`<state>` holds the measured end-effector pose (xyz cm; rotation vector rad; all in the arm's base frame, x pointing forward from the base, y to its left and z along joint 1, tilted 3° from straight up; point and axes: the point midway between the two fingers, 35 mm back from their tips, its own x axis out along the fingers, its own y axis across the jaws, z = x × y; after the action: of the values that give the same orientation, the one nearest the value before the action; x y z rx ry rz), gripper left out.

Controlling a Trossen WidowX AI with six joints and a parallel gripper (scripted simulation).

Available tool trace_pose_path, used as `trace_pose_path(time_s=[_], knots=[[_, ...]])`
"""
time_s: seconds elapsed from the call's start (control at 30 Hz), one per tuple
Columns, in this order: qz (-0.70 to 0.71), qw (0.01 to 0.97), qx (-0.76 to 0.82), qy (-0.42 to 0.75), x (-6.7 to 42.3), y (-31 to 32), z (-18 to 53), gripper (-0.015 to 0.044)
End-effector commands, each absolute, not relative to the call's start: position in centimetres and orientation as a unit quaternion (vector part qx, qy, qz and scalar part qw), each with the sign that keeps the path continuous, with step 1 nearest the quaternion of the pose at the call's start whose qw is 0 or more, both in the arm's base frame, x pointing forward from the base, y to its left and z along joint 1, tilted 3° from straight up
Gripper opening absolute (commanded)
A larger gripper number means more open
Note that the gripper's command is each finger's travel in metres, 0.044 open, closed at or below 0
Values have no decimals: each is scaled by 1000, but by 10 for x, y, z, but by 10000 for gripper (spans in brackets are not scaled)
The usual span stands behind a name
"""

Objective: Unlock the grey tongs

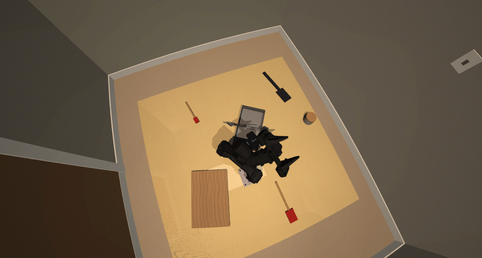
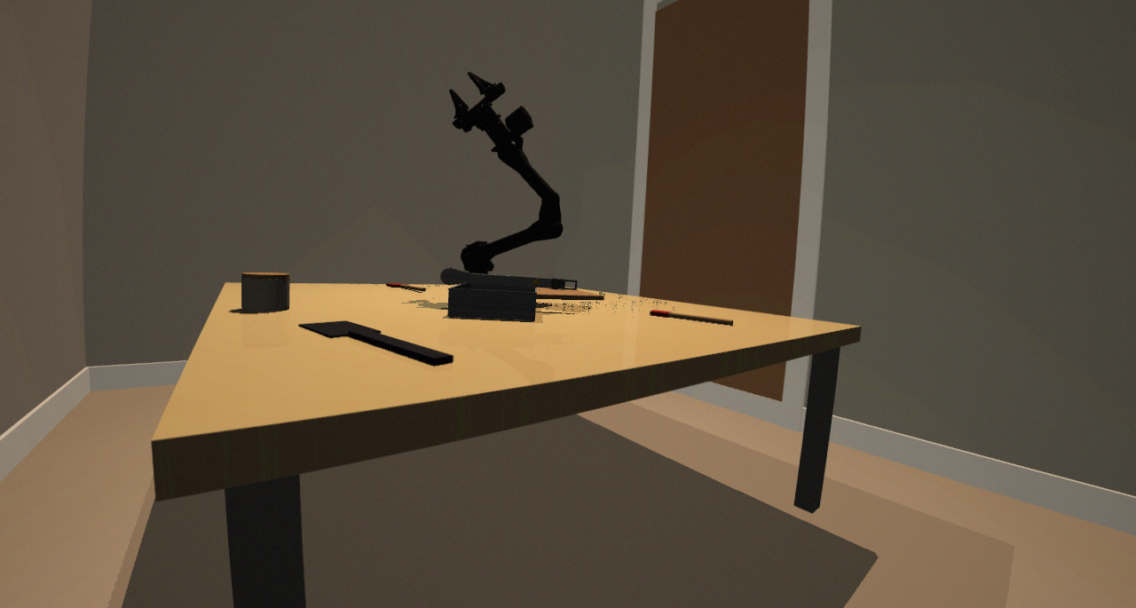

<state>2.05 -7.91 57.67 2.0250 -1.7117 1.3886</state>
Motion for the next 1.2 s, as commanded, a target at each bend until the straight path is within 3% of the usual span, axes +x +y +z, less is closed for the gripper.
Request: trace_pose_path(time_s=[0.0,0.17,0.37,0.57,0.87,1.17], knots=[[464,69,675,-569,19,-80,577,426],[487,-12,687,-539,3,-101,572,440],[508,-187,684,-489,-16,-158,552,440],[478,-366,662,-447,-1,-224,514,440],[348,-593,596,-416,82,-295,433,440],[149,-734,512,-421,199,-292,338,440]])
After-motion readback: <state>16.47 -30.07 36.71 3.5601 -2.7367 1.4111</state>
